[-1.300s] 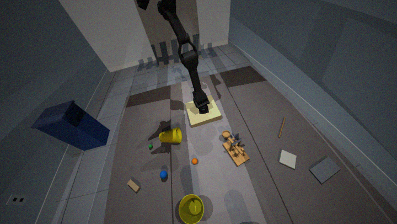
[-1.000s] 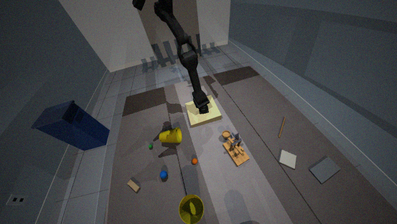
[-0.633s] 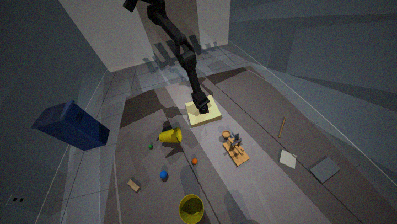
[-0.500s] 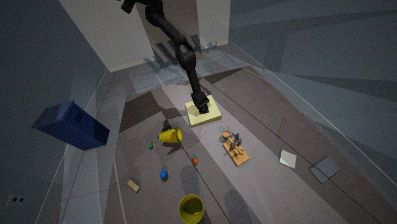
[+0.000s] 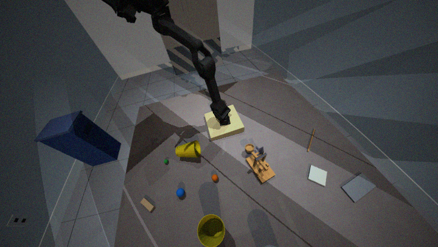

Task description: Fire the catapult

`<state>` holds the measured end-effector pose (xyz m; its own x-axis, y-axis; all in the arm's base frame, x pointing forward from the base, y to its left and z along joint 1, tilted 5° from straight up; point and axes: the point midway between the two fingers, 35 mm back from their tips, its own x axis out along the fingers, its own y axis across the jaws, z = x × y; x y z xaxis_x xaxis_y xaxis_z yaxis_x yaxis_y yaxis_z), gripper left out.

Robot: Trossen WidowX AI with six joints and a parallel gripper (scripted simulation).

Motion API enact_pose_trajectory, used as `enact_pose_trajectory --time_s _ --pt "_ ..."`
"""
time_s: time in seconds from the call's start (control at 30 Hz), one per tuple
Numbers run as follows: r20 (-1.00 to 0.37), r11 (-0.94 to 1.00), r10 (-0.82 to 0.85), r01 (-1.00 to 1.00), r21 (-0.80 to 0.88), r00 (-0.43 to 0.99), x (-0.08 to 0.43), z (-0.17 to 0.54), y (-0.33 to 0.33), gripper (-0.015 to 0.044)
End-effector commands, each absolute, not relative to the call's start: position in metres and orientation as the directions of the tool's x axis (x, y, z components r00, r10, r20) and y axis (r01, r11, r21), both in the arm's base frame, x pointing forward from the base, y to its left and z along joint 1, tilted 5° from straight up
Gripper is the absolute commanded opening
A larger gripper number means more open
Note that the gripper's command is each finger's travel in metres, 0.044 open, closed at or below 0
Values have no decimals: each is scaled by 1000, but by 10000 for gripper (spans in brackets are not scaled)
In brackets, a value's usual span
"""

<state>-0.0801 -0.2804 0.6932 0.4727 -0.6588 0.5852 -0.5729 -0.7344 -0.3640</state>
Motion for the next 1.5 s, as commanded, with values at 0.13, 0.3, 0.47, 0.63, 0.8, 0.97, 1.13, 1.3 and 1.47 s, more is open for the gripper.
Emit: enact_pose_trajectory --time_s 0.13,0.3,0.47,0.63,0.8,0.97,1.13,1.3,1.47 --pt "588 -757 -652 -377 -533 479 -65 682 -313 440" --pt "583 -741 -650 -235 -629 488 -48 674 -333 440" --pt "568 -693 -654 -95 -714 500 -29 664 -354 440" --pt "545 -618 -661 37 -785 516 -6 652 -373 440" --pt "512 -516 -666 161 -841 542 22 638 -391 440" --pt "473 -392 -669 268 -880 574 53 622 -405 440" --pt "425 -248 -667 356 -901 612 89 604 -416 440" --pt "370 -91 -658 419 -903 655 128 585 -421 440" --pt "307 74 -641 455 -888 704 168 564 -422 440"
